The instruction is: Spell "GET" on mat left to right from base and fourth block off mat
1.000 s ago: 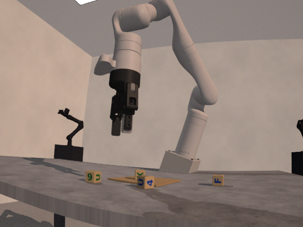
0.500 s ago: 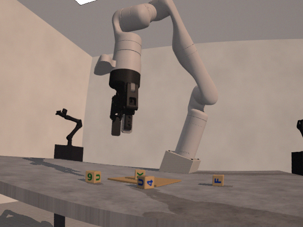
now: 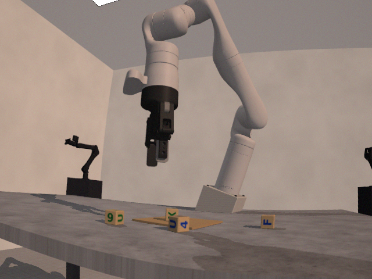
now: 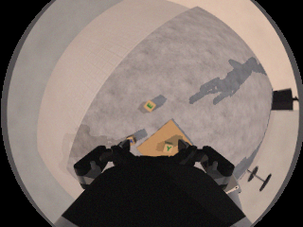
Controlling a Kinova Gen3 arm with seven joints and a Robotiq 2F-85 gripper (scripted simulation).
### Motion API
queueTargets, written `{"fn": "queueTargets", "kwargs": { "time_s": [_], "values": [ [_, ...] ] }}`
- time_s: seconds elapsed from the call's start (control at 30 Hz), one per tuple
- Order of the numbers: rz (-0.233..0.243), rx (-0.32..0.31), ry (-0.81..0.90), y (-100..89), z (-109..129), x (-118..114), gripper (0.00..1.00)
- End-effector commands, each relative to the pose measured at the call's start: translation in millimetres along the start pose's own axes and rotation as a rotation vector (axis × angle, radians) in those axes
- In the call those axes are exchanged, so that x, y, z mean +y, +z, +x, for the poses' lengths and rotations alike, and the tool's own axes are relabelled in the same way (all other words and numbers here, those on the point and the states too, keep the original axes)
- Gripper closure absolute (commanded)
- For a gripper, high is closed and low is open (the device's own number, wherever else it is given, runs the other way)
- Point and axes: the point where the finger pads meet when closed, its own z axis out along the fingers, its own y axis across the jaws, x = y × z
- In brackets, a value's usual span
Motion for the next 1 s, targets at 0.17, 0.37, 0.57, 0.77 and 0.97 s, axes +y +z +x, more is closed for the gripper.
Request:
{"fn": "queueTargets", "kwargs": {
  "time_s": [0.17,0.37,0.57,0.77,0.97],
  "values": [
    [-0.006,0.02,0.236,-33.5,-45,39,0.0],
    [-0.006,0.021,0.246,-34.4,-47,40,0.0],
    [-0.006,0.021,0.246,-34.4,-47,40,0.0],
    [-0.006,0.021,0.246,-34.4,-47,40,0.0],
    [-0.006,0.02,0.26,-33.8,-47,40,0.0]
  ]
}}
